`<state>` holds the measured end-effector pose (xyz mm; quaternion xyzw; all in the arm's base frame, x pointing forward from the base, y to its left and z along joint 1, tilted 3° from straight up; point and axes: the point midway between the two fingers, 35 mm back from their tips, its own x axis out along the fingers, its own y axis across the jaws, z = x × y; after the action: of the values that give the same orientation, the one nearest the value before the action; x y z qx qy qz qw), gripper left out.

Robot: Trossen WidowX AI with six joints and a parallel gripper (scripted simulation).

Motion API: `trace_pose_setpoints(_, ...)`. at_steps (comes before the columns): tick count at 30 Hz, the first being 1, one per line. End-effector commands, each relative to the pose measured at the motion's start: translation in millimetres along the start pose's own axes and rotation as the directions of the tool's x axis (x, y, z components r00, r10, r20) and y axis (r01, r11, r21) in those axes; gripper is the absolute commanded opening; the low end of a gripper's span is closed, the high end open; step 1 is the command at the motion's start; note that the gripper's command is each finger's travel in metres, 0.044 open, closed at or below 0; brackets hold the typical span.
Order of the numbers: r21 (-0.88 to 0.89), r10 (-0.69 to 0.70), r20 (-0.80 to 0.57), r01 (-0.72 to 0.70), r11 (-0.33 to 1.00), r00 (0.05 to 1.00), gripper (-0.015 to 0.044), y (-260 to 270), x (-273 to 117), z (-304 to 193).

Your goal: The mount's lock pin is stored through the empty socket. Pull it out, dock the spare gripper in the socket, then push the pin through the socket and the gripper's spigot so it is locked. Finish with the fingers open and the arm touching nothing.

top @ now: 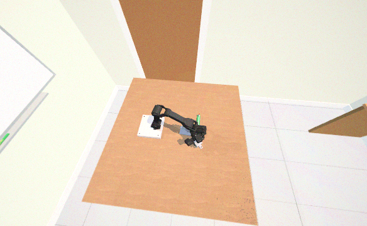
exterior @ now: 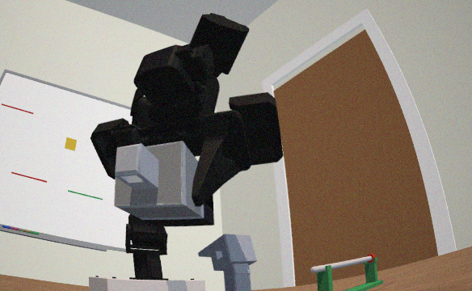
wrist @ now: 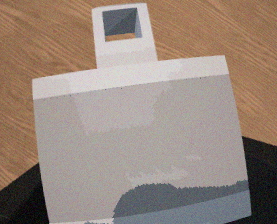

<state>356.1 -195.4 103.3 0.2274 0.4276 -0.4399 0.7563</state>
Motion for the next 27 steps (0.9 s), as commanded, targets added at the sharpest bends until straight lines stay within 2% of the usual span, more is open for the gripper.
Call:
trace_pose_setpoints(1, 0.010, 0.005, 0.021, -0.005, 1.000, 1.000, 0.0000, -1, -19, 11)
trace_pose_setpoints(14, 0.006, 0.009, -0.001, -0.009, 1.000, 1.000, 0.0000, -1, -12, 5)
trace_pose_setpoints(27, 0.058, 0.090, -0.226, -0.079, 0.995, 0.970, 0.0000, -10, -12, -29)
